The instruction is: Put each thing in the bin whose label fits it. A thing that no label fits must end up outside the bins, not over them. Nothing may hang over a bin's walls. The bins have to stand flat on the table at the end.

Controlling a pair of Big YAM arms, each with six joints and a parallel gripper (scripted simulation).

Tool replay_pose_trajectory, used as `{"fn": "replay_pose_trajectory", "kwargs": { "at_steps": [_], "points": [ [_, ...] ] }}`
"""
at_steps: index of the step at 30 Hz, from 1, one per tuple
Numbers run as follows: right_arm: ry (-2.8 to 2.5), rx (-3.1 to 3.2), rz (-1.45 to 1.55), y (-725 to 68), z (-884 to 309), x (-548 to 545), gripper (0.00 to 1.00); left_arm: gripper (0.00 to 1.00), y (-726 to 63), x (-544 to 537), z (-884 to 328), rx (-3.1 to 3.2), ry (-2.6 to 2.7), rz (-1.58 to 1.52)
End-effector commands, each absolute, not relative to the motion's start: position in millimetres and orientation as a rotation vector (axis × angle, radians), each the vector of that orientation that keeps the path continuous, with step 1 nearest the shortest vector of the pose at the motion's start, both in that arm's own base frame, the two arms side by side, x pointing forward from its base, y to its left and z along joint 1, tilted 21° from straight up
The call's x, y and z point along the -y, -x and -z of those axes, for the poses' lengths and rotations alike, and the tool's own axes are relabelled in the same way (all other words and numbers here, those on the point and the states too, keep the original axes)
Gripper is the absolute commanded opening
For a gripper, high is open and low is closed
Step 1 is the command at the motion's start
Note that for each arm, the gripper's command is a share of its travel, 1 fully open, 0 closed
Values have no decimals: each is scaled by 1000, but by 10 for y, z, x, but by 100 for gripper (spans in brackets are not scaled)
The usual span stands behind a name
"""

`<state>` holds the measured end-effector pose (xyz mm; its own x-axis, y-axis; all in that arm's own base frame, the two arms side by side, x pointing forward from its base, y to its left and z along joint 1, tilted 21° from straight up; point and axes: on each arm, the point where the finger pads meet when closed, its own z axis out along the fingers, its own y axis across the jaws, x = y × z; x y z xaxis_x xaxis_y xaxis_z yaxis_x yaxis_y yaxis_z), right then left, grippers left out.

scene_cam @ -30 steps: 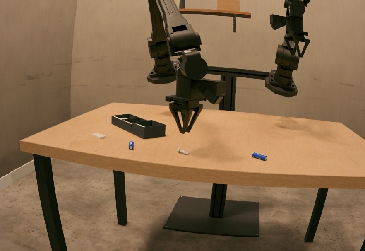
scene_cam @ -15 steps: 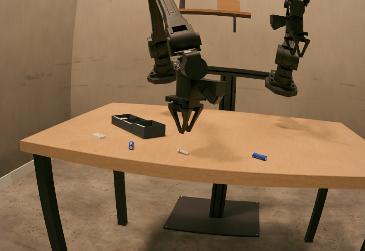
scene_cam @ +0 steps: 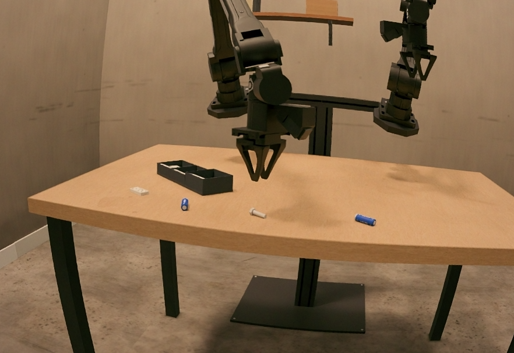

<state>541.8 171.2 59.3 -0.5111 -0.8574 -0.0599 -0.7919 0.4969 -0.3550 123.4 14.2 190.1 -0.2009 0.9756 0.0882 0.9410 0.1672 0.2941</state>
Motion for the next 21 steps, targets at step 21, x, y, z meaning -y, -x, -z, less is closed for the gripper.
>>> {"fn": "replay_pose_trajectory", "kwargs": {
  "at_steps": [21],
  "points": [
    [1378, -2454, 420, -5523, -944, -1904, 29, 100, -1288, -138, -2229, -2254, -1858, -480]
  ]
}}
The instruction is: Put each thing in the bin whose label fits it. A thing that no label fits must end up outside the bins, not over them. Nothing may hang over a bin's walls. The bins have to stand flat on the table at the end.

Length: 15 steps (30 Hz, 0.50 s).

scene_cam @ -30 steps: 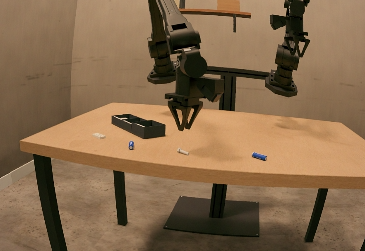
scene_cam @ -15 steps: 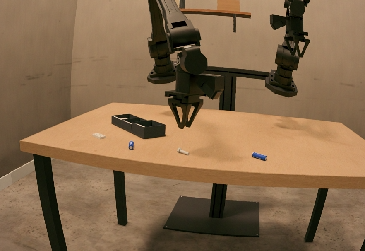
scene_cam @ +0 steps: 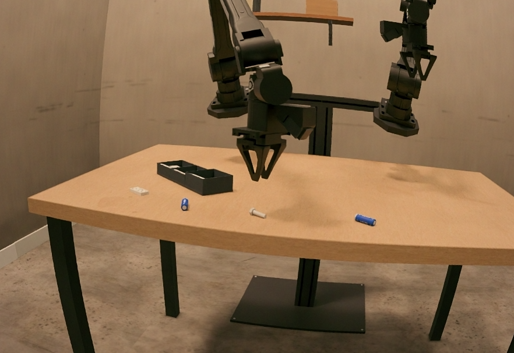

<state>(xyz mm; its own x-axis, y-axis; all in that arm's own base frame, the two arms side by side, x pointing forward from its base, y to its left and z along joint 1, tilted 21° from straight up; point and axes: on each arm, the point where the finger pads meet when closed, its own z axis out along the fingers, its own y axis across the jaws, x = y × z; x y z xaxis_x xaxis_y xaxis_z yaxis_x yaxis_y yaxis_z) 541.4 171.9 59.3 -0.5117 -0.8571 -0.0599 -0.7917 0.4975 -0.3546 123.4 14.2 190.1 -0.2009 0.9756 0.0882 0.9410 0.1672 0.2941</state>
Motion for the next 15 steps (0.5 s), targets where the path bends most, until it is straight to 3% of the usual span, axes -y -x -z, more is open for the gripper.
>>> {"fn": "replay_pose_trajectory", "kwargs": {
  "at_steps": [1, 15],
  "points": [
    [1379, -2455, 420, -5517, -937, -1902, 29, 100, -1288, -138, -2229, -2254, -1858, -480],
    [1409, -2508, 420, -5561, -227, -1643, 29, 100, -1288, -138, -2229, -2254, -1858, -480]
  ]
}}
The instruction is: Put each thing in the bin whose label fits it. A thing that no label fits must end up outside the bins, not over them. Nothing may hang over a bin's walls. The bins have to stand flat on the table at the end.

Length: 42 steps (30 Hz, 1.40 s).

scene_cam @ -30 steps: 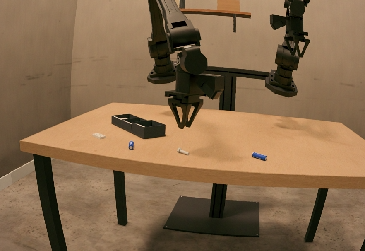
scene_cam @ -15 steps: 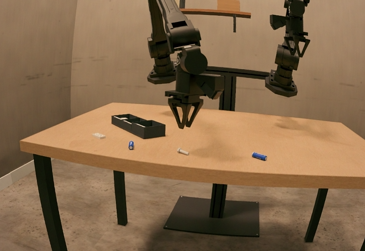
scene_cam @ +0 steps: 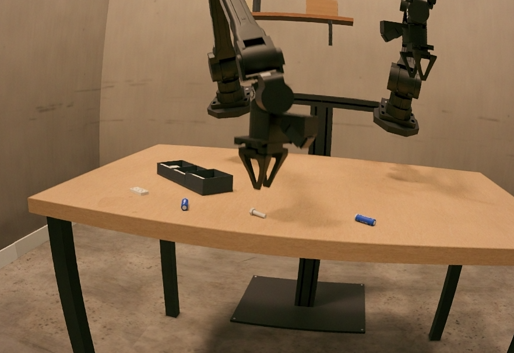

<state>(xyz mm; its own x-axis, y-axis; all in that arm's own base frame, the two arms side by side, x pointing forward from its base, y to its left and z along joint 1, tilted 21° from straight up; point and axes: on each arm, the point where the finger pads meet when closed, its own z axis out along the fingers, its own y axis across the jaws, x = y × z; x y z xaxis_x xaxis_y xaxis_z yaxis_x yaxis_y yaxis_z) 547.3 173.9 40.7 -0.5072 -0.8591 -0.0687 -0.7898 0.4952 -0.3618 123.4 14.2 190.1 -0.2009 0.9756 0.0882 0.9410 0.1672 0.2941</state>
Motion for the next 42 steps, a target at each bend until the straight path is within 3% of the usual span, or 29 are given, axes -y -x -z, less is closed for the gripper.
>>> {"fn": "replay_pose_trajectory", "kwargs": {
  "at_steps": [1, 42],
  "points": [
    [1402, -2498, 421, -5624, -236, -1652, 29, 100, -1288, -138, -2229, -2254, -1858, -480],
    [1394, -2489, 424, -5806, 39, -1597, 29, 100, -1288, -138, -2229, -2254, -1858, -480]
  ]
}}
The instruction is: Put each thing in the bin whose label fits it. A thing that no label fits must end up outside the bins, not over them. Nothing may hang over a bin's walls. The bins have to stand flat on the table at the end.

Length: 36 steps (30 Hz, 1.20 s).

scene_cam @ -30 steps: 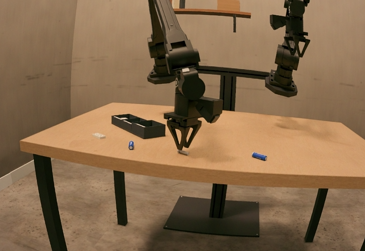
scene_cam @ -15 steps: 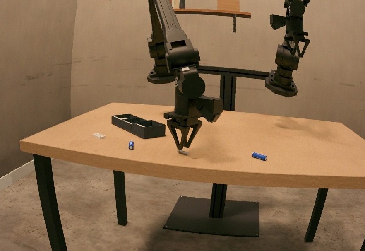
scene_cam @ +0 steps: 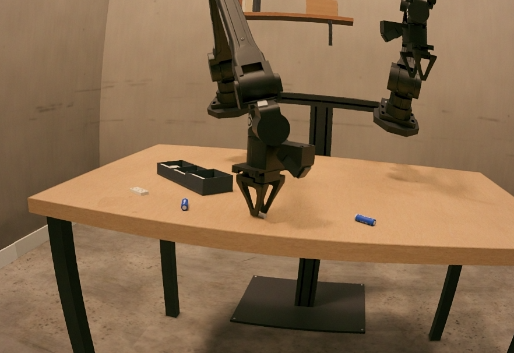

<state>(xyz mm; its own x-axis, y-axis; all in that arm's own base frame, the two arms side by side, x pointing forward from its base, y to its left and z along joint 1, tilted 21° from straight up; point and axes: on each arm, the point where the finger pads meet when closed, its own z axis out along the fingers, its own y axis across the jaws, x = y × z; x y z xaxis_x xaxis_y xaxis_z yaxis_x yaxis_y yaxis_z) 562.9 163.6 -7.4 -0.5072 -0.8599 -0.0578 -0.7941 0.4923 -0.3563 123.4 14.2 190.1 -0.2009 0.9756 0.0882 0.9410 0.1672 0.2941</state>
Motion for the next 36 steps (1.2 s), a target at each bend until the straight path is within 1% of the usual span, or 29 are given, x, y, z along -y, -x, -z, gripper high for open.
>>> {"fn": "replay_pose_trajectory", "kwargs": {
  "at_steps": [1, 16, 17, 36],
  "points": [
    [1380, -2472, 426, -5845, -76, -1607, 29, 100, -1288, -138, -2229, -2254, -1858, -480],
    [1383, -2476, 425, -5870, -51, -1616, 29, 100, -1288, -138, -2229, -2254, -1858, -480],
    [1383, -2476, 425, -5870, -47, -1613, 0, 100, -1288, -138, -2229, -2254, -1858, -480],
    [1386, -2480, 425, -5878, -7, -1595, 0, 100, -1288, -138, -2229, -2254, -1858, -480]
  ]
}}
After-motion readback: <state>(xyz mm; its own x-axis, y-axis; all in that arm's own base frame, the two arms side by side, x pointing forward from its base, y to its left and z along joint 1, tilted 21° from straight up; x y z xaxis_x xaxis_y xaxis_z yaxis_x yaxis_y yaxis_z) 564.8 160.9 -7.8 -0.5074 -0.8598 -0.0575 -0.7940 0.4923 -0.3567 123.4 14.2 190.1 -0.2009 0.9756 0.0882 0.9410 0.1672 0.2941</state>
